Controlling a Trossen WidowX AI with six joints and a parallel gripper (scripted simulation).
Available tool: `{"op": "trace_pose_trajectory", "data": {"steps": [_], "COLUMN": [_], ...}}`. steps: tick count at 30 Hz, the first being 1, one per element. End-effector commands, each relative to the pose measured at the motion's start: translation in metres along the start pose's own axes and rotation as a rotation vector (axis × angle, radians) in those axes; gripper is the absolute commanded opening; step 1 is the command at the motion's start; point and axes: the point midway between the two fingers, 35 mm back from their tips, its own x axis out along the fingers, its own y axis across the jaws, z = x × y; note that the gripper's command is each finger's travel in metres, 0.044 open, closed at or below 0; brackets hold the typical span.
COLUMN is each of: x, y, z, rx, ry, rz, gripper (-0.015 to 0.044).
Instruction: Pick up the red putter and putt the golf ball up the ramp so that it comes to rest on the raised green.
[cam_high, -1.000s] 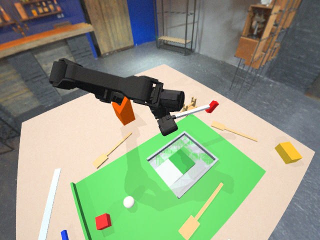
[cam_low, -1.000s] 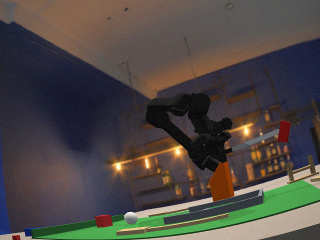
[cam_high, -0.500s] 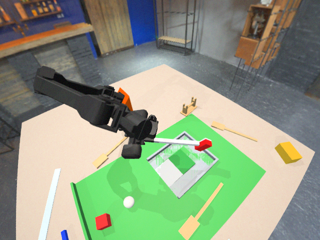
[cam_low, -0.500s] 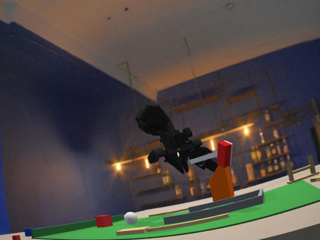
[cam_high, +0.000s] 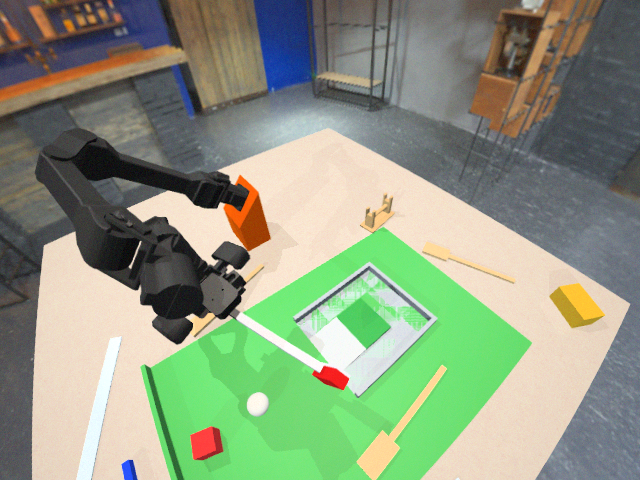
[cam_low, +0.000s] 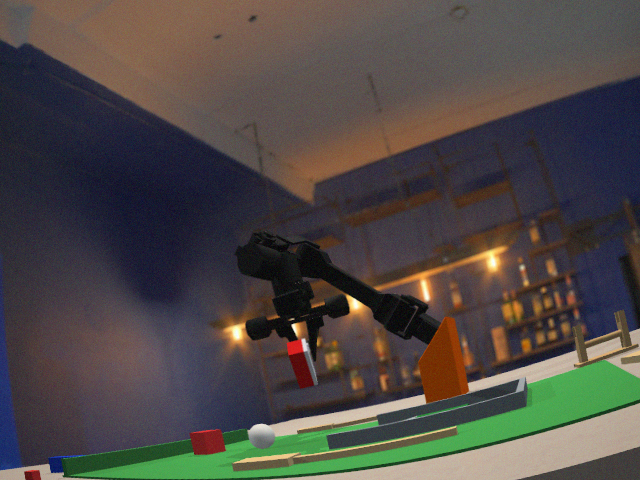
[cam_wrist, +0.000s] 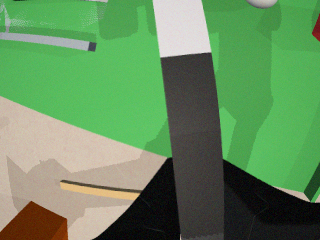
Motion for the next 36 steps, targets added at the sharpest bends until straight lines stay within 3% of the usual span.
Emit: {"op": "trace_pose_trajectory", "data": {"steps": [1,12,36], "x": [-0.009,-0.022,0.023], "y": [-0.023,-0.063,-0.068], "z": [-0.025,-0.097,-0.103], "rx": [0.115,0.383,0.387], "ry": [0.010,0.084,0.085], "rz": [-0.038,-0.112,-0.116], "gripper": [0.0000,0.0000,0.0000]}}
